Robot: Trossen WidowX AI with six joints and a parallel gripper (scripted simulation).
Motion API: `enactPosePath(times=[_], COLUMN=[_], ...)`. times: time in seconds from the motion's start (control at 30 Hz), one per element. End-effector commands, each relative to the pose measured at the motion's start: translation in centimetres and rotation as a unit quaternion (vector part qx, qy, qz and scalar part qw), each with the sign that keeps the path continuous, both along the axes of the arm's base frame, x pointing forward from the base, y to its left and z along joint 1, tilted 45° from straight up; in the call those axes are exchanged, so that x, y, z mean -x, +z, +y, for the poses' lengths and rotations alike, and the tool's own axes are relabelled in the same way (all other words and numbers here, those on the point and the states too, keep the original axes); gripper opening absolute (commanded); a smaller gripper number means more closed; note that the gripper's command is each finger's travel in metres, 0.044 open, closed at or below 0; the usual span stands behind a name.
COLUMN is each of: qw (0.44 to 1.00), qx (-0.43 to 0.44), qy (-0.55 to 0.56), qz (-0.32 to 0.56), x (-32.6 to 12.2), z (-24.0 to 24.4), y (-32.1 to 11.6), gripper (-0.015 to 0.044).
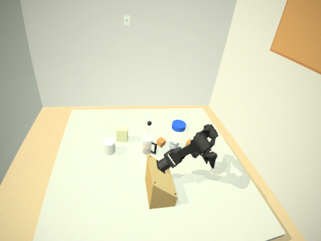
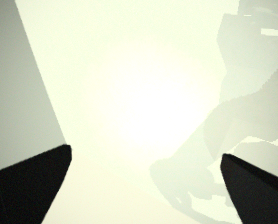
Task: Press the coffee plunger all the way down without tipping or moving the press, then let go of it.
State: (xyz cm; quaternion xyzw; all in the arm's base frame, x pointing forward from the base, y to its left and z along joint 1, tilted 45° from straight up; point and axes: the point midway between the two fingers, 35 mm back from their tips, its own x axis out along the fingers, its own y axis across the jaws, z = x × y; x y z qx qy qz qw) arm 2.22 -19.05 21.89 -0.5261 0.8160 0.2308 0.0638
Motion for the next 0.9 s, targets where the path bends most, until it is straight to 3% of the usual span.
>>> enactPosePath(times=[0.0, 0.3, 0.87], qw=[0.99, 0.923, 0.755], qx=[0.036, 0.045, -0.075], qy=[0.053, 0.136, 0.164], qz=[-0.128, -0.358, -0.631], x=[-5.2, -14.0, -21.6], z=[0.4, 4.7, 16.6], y=[-1.0, -2.5, -5.0], gripper=[0.044, 0.044, 0.044])
